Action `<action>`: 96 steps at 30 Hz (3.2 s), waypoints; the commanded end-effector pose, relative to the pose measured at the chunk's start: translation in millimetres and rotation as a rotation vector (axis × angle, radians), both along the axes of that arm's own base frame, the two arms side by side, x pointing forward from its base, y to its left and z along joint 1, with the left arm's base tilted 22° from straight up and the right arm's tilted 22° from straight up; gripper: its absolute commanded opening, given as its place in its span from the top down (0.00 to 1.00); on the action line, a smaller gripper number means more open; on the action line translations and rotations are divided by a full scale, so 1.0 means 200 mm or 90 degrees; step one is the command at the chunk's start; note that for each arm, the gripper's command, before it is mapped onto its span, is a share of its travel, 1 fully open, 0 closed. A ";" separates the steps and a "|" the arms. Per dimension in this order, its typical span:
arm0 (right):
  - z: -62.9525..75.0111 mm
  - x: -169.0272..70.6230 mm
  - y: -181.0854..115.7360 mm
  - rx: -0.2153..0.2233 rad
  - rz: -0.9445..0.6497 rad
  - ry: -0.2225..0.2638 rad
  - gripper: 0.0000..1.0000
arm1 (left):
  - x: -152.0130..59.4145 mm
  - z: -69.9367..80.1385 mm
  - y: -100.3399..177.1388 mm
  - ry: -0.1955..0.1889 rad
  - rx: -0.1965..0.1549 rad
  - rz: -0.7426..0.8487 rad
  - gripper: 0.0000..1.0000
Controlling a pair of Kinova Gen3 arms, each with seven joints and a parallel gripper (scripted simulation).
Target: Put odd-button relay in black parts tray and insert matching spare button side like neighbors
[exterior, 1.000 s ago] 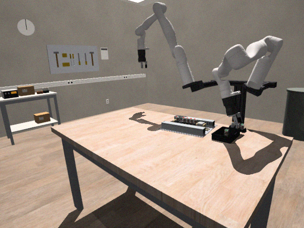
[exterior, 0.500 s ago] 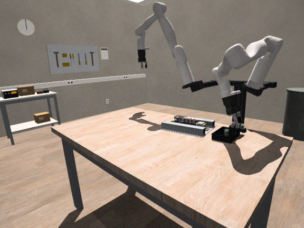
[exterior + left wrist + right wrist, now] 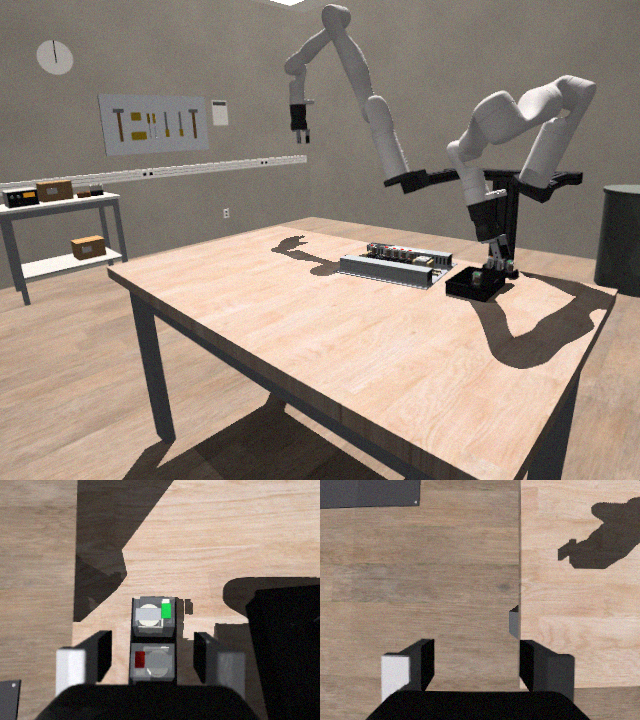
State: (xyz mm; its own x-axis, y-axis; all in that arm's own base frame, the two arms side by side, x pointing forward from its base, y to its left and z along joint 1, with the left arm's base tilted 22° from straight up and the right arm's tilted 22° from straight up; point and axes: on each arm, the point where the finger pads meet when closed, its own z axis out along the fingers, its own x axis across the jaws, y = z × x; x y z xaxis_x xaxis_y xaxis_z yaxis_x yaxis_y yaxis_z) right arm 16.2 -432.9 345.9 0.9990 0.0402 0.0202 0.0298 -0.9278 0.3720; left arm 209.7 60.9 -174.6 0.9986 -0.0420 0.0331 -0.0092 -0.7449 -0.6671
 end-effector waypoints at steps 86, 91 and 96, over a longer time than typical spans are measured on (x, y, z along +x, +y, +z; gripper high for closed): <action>0.00 0.00 0.00 -0.001 0.000 0.000 0.00 | 0.01 -0.15 0.06 0.000 0.000 0.000 1.00; 0.00 0.00 0.00 -0.001 0.000 0.000 0.00 | 0.01 -0.15 0.06 0.000 0.000 0.000 1.00; 0.00 0.00 0.00 -0.001 0.000 0.000 0.00 | 0.01 -0.15 0.06 0.000 0.000 0.000 1.00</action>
State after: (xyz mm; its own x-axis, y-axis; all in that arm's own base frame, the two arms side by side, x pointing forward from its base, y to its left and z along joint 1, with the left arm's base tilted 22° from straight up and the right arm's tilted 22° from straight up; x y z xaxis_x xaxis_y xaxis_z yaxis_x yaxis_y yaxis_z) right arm 16.2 -432.9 345.9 0.9990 0.0402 0.0202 0.0298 -0.9278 0.3720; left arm 211.2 72.8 -204.5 0.9986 -0.0420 0.0331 -0.0092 -0.7449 -0.6672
